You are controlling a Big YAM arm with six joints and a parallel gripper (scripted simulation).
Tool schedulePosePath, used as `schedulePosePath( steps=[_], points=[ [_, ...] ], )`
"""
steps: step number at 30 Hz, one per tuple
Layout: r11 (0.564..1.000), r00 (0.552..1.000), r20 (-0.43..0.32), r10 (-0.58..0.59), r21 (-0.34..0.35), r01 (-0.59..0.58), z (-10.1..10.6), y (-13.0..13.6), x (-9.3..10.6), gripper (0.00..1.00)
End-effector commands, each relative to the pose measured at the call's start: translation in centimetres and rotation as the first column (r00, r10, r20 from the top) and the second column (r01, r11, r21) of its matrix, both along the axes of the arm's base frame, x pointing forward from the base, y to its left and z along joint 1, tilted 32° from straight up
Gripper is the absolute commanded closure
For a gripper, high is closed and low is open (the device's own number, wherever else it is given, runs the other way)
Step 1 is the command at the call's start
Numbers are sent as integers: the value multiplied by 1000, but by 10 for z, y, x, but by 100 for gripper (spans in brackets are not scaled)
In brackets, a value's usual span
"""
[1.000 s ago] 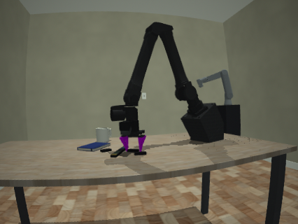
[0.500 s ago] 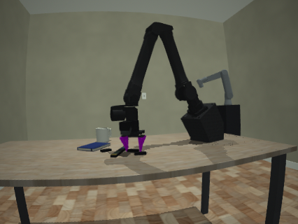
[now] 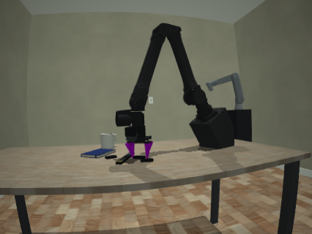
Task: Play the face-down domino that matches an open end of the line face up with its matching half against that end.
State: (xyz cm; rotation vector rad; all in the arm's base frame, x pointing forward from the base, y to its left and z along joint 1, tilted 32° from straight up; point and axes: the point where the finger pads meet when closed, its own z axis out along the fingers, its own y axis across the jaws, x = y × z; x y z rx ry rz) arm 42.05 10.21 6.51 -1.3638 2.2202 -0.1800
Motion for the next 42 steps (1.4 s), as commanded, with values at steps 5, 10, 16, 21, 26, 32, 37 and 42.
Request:
schedulePosePath(
  steps=[5,10,16,21,26,32,37,42],
  points=[
    [1000,998,59,6,24,-7,20,9,18,31],
    [1000,1000,29,3,11,-3,10,4,9,31],
    [1000,998,63,7,26,-8,22,9,19,31],
    [1000,998,63,7,26,-8,22,9,19,31],
    [1000,1000,25,3,9,-3,9,3,7,31],
    [1000,998,61,7,24,-8,21,9,19,31],
    [1000,998,67,7,27,-9,23,10,20,31],
    [1000,1000,20,2,7,-2,7,2,6,31]
  ],
)
